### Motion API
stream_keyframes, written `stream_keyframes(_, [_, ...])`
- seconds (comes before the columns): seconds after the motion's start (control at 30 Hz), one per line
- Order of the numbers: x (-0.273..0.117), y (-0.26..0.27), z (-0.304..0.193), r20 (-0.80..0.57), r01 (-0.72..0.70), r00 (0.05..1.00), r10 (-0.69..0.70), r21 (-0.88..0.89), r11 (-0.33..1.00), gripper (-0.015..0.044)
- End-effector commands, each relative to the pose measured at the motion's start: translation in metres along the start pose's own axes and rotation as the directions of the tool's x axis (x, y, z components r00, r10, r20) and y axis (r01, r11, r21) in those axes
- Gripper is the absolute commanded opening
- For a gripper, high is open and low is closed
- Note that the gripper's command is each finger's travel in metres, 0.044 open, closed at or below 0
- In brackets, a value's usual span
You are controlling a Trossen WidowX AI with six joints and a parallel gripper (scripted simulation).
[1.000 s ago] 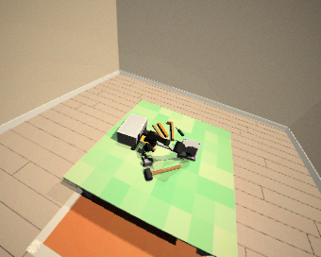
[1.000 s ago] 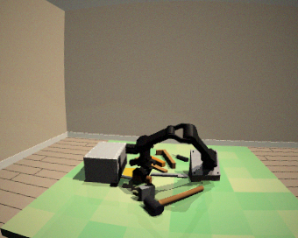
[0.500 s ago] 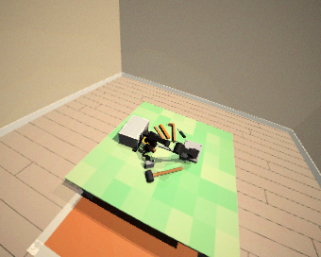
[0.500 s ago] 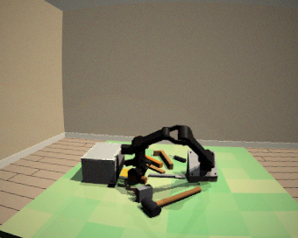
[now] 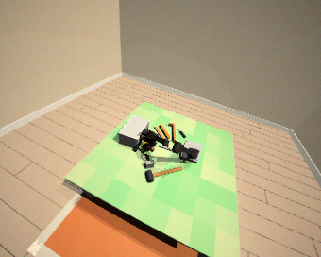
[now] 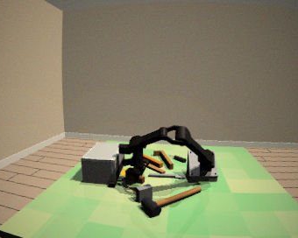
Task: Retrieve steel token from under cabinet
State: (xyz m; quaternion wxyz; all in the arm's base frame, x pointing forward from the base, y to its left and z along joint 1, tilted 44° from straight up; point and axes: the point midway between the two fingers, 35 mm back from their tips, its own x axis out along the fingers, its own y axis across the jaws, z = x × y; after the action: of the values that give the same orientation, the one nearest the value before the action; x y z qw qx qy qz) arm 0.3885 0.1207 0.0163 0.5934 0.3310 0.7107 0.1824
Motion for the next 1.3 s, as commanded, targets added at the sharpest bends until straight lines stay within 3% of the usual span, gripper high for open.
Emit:
stream_keyframes(0.0, [0.0,0.001,0.005,0.004,-0.001,1.0,0.001,-0.011,1.0,0.0])
stream_keyframes(1.27, [0.001,-0.012,-0.013,0.003,0.0,1.0,0.0,-0.01,1.0,0.0])
